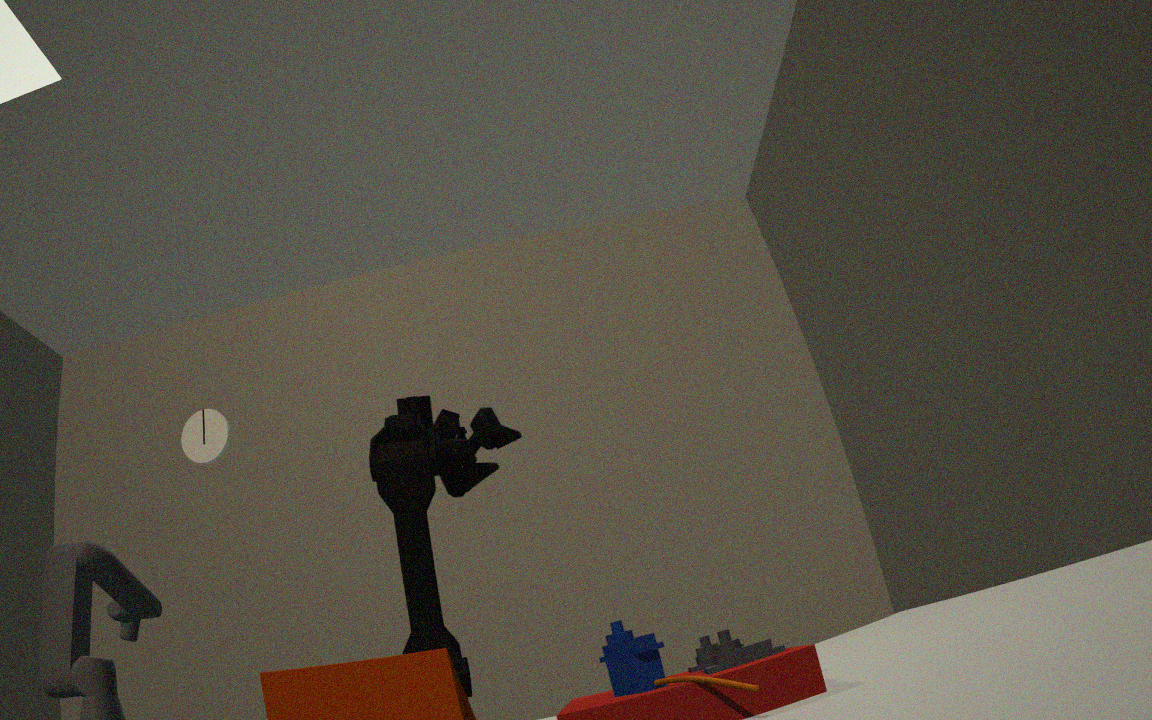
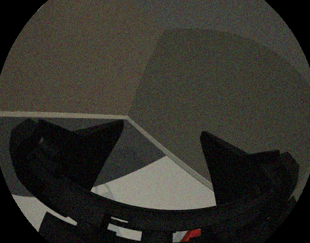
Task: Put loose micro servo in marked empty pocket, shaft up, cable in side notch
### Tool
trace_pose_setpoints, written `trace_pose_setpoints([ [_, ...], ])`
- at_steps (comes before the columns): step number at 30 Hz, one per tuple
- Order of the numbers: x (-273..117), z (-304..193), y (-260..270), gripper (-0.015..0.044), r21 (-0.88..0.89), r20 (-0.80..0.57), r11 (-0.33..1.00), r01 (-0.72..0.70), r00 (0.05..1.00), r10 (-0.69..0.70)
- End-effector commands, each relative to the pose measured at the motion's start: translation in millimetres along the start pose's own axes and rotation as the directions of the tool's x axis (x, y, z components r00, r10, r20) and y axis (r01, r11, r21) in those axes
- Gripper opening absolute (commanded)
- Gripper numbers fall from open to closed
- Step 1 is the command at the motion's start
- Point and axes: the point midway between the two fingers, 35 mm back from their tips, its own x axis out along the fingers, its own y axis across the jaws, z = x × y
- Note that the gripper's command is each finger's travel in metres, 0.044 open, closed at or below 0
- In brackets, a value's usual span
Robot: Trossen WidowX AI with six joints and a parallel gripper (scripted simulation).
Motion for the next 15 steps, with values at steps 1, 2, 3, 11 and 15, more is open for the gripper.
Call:
trace_pose_setpoints([
  [1, 2.5, -6.4, 11.3, 0.044, -0.05, 0.001, 0.999, -0.002, 1.0, 0.002],
  [2, 3.7, -8.9, 15.1, 0.044, -0.069, 0.0, 0.998, -0.001, 1.0, 0.001],
  [3, 5.1, -11.5, 18.8, 0.044, -0.087, 0.0, 0.996, -0.001, 1.0, 0.001],
  [11, 18.5, -36.7, 42.7, 0.044, -0.234, -0.022, 0.972, 0.002, 1.0, -0.008],
  [15, 27.4, -52.8, 51.7, 0.044, -0.3, -0.044, 0.954, 0.001, 0.999, -0.015],
])
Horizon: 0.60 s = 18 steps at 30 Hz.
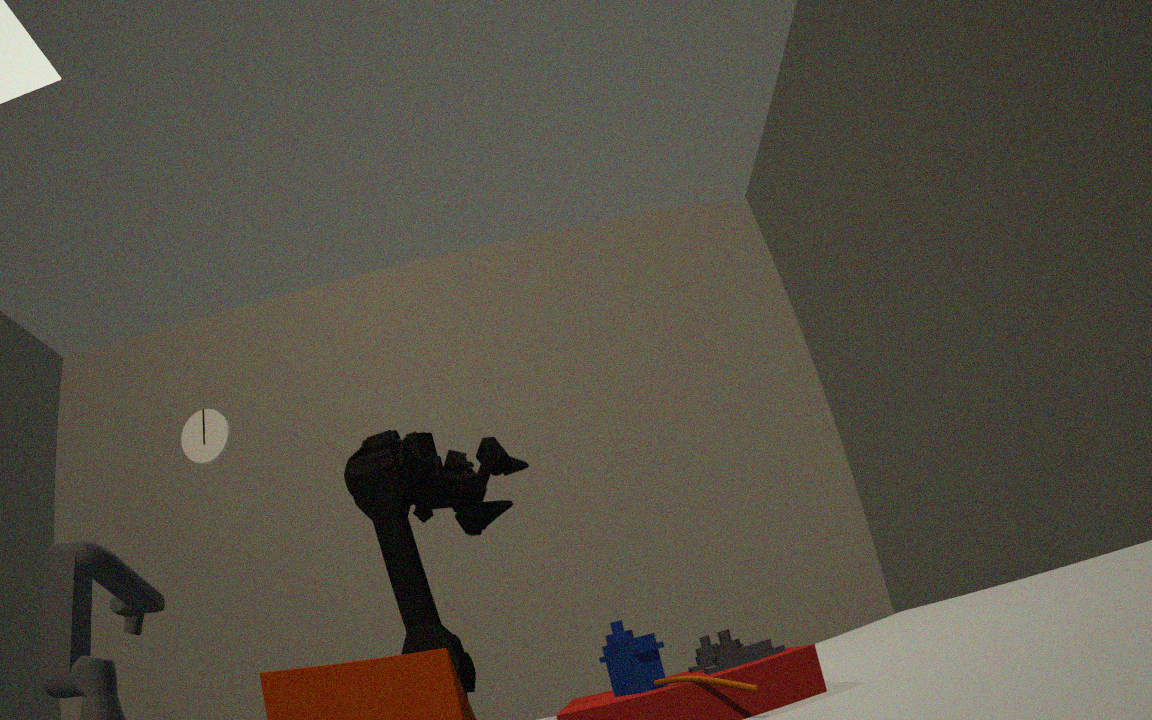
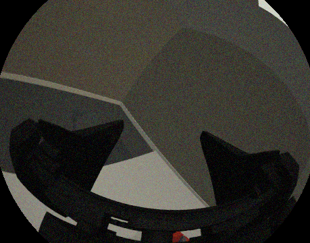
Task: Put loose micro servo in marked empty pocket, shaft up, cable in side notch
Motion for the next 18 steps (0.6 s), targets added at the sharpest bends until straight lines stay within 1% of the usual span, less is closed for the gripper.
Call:
trace_pose_setpoints([
  [1, 8.4, -11.6, 10.7, 0.044, -0.057, -0.021, 0.998, -0.001, 1.0, 0.0],
  [4, 15.8, -23.1, 18.0, 0.044, -0.107, -0.044, 0.994, 0.0, 0.999, -0.004],
  [10, 24.5, -34.2, 20.4, 0.044, -0.147, -0.053, 0.989, 0.019, 0.998, -0.027],
  [18, 45.5, -69.1, 28.3, 0.044, -0.244, -0.127, 0.97, 0.017, 0.991, -0.05],
])
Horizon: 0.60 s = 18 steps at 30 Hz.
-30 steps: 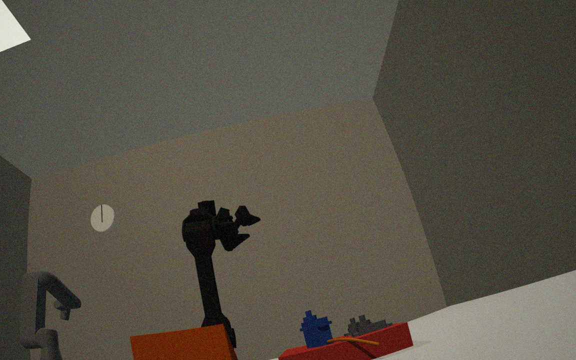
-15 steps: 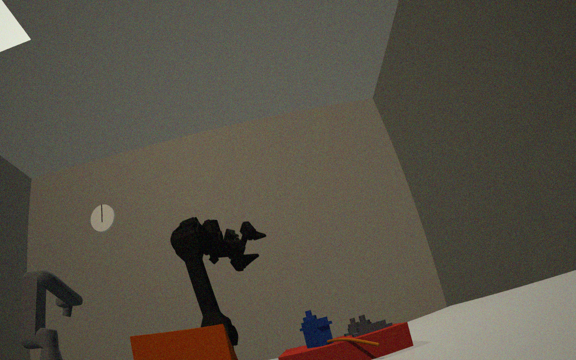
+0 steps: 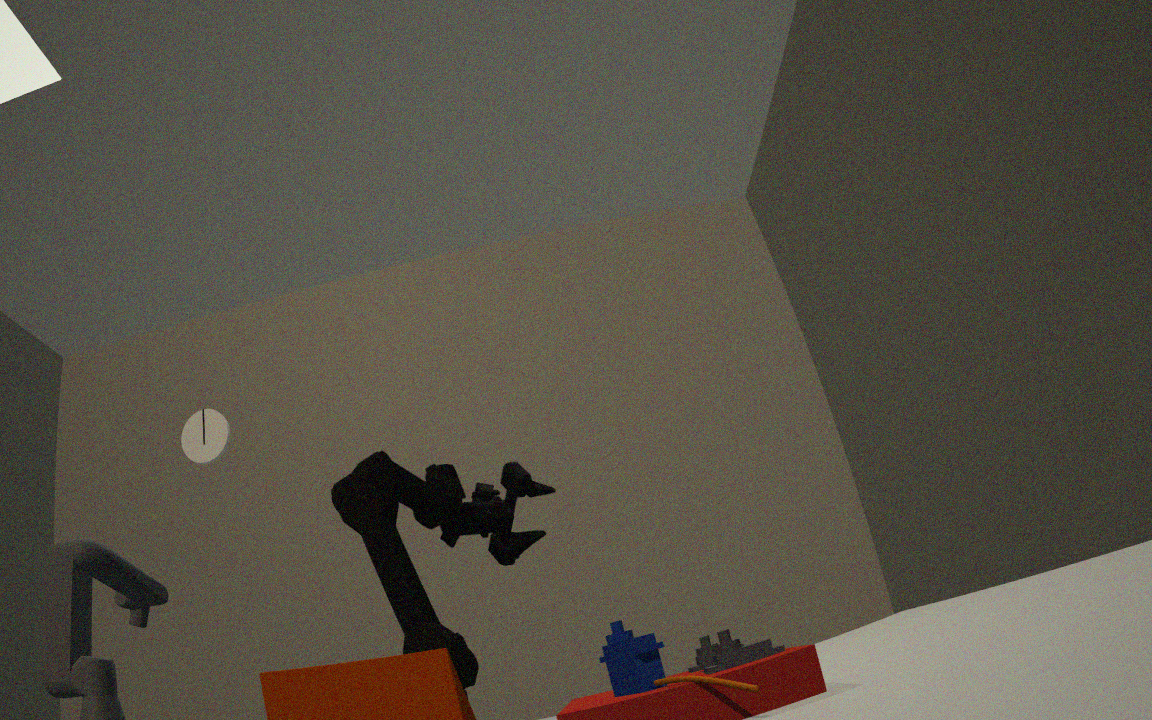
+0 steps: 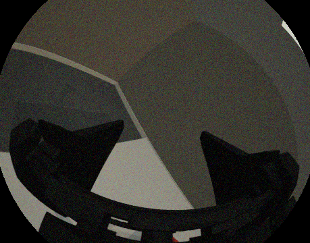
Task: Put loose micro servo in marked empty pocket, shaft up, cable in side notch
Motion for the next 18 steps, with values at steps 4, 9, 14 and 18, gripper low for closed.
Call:
trace_pose_setpoints([
  [4, 21.5, -29.2, 9.5, 0.044, -0.069, -0.074, 0.998, 0.007, 0.997, -0.012],
  [9, 38.1, -55.6, 11.9, 0.044, -0.123, -0.142, 0.992, 0.012, 0.989, -0.029],
  [14, 50.8, -80.2, 8.0, 0.044, -0.168, -0.207, 0.986, 0.02, 0.977, -0.055],
  [18, 60.3, -101.5, 5.3, 0.044, -0.197, -0.262, 0.98, 0.012, 0.963, -0.065],
])
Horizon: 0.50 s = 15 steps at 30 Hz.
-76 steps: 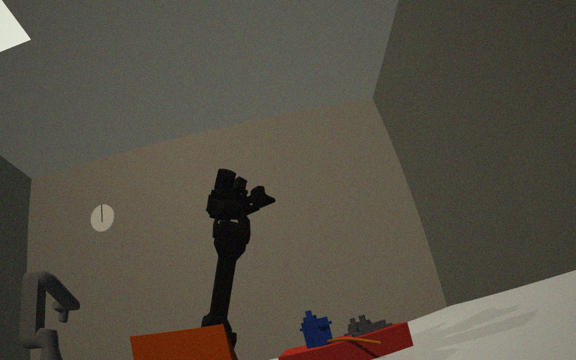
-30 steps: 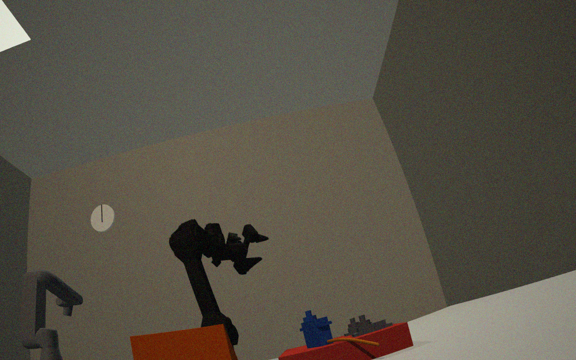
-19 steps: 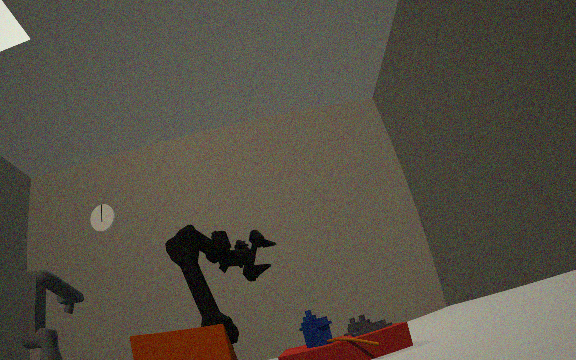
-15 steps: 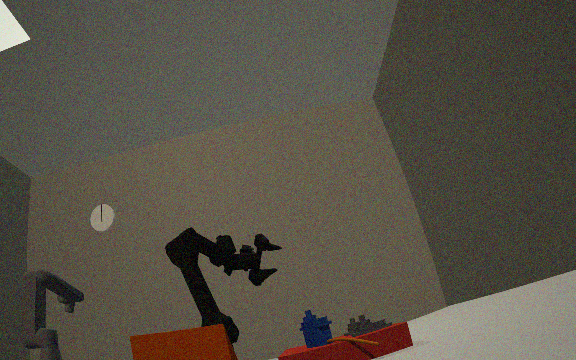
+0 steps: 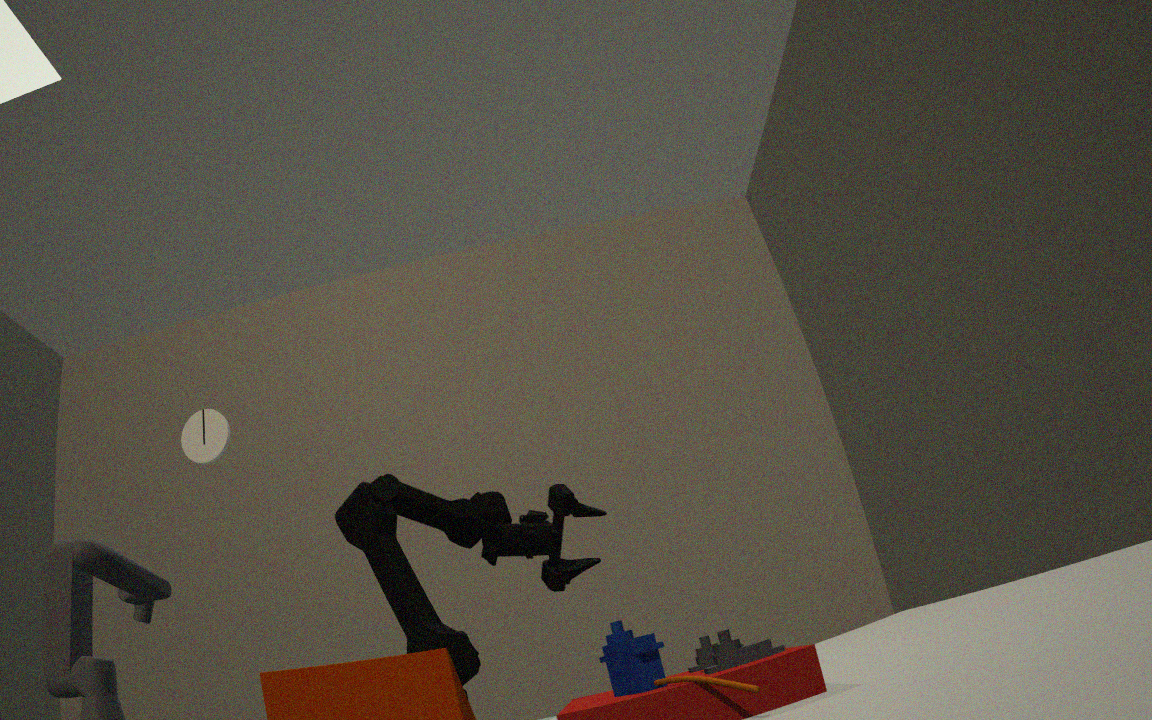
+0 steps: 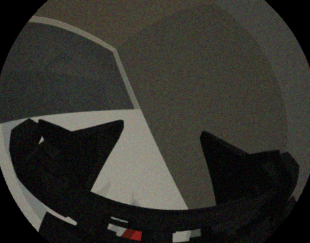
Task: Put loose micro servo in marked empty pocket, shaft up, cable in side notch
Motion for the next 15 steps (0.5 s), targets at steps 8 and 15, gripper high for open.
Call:
trace_pose_setpoints([
  [8, 35.7, -55.4, -6.4, 0.044, -0.064, -0.168, 0.998, 0.018, 0.985, -0.028],
  [15, 52.7, -92.9, -17.7, 0.044, -0.084, -0.278, 0.996, 0.029, 0.959, -0.051],
])
